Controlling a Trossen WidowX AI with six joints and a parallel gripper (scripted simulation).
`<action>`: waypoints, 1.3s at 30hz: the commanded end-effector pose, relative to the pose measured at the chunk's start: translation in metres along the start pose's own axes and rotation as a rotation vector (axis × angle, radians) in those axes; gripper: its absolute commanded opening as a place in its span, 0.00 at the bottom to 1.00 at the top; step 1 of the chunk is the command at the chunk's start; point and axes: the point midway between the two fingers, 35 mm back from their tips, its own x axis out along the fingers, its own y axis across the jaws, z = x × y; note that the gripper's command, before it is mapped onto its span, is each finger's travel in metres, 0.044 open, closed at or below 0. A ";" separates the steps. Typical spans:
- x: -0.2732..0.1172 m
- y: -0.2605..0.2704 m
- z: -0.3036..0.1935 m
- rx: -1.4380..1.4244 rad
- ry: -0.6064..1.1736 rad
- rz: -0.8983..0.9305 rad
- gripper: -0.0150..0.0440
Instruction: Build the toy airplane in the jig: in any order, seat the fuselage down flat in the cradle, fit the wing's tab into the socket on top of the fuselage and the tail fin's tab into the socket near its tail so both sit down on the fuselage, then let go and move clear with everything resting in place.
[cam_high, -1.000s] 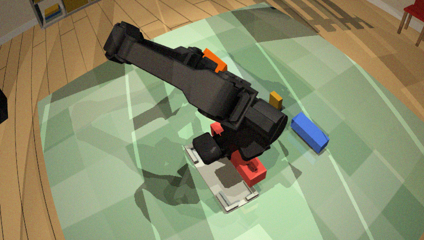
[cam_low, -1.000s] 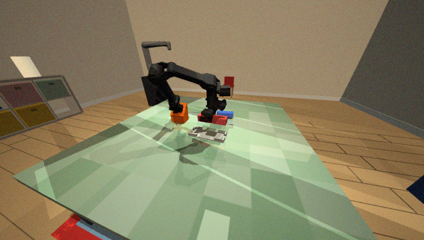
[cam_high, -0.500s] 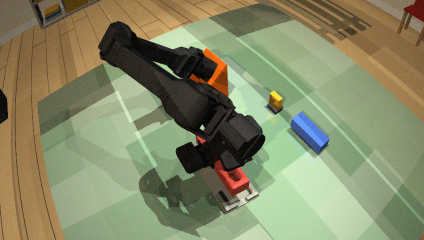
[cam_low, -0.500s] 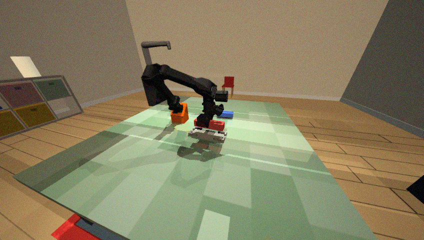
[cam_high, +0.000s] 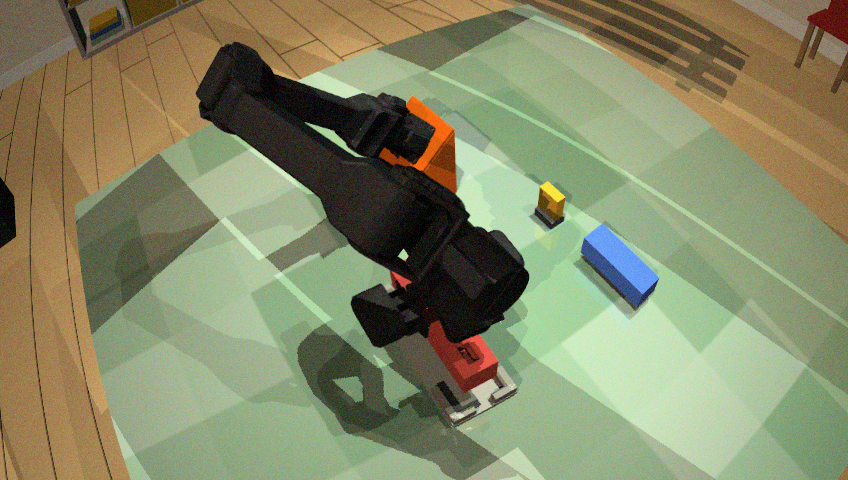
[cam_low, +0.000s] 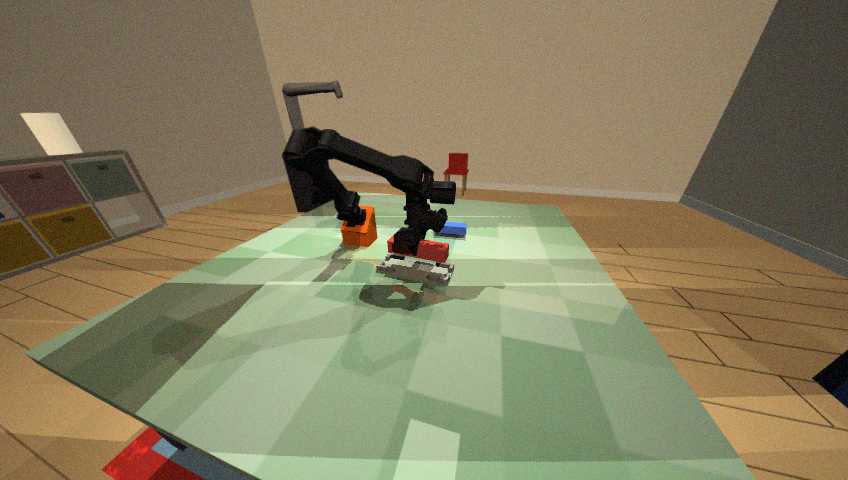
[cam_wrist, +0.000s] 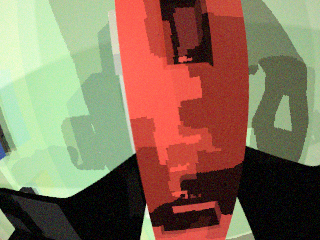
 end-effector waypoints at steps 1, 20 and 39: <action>0.000 -0.001 0.000 -0.006 -0.002 -0.004 0.58; 0.030 -0.002 0.001 -0.005 -0.002 -0.005 0.58; 0.038 -0.002 0.001 0.003 -0.002 -0.004 0.31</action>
